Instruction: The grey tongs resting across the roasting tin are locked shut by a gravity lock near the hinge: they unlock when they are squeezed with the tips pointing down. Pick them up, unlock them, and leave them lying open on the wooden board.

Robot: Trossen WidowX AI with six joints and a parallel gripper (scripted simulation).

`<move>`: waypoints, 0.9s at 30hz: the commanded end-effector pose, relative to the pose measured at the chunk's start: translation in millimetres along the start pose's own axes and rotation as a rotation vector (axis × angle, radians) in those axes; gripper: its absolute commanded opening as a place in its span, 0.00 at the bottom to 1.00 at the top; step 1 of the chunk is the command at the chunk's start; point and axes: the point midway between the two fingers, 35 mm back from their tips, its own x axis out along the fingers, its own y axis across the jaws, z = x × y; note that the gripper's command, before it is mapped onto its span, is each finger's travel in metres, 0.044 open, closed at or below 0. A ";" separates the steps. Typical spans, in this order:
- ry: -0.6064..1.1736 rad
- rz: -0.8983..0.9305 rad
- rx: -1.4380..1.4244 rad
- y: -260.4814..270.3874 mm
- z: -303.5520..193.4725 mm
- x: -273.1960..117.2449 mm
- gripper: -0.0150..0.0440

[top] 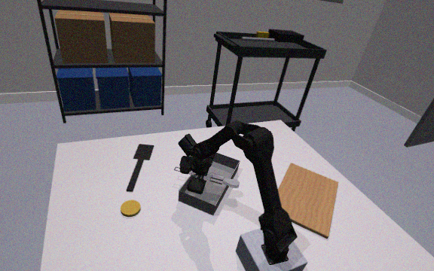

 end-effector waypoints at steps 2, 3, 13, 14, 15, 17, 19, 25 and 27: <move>0.004 0.006 -0.009 2.5 -1.7 10.5 0.69; 0.004 0.006 -0.009 2.5 -1.8 10.8 0.69; 0.003 0.001 -0.001 0.7 -1.3 7.6 0.43; 0.003 0.001 -0.001 0.7 -1.3 7.6 0.42; 0.003 0.001 -0.001 0.7 -1.3 7.6 0.41; 0.003 0.001 -0.001 0.7 -1.3 7.6 0.38; 0.003 0.001 -0.001 0.7 -1.3 7.6 0.36; 0.003 0.001 -0.001 0.7 -1.3 7.6 0.26; 0.003 0.001 -0.001 0.7 -1.3 7.6 0.17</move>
